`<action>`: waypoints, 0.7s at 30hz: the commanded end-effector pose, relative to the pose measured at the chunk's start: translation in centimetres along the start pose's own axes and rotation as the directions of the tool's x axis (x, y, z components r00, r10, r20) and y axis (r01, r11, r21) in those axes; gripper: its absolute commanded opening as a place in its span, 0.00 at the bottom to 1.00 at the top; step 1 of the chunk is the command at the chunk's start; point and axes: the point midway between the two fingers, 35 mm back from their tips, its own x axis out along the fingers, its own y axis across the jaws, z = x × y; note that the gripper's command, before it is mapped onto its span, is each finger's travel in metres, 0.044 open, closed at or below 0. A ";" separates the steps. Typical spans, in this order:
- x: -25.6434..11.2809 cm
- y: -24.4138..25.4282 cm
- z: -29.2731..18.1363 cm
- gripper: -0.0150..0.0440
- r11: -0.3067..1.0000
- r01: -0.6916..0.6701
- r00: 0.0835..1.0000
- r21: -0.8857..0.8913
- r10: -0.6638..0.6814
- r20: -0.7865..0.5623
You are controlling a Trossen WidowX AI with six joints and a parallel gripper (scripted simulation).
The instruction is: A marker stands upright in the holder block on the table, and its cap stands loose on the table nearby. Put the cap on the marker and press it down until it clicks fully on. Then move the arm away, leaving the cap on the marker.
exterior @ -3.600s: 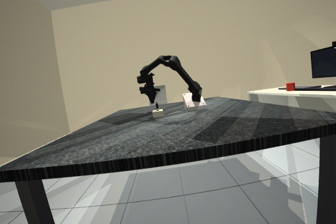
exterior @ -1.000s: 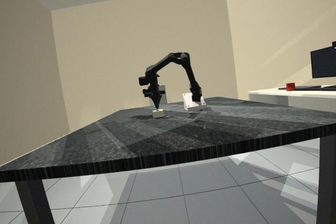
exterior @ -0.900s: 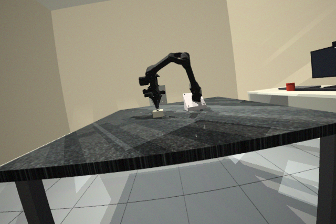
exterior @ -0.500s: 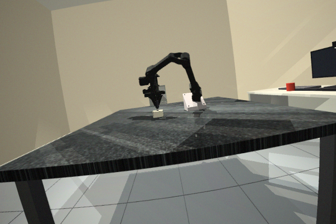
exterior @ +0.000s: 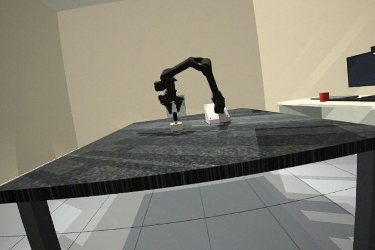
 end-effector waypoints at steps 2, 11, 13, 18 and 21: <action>-4.4 -0.1 0.0 1.00 1.000 -0.002 1.000 -0.003 0.002 0.014; -3.9 -0.2 0.0 0.78 0.951 0.000 1.000 -0.308 0.004 0.014; -3.6 -0.2 -0.1 0.69 0.890 0.001 1.000 -0.456 0.006 0.014; -3.5 -0.2 -0.1 0.47 0.863 0.002 1.000 -0.505 0.006 0.014; -3.5 -0.2 -0.1 0.33 0.863 0.002 1.000 -0.505 0.006 0.014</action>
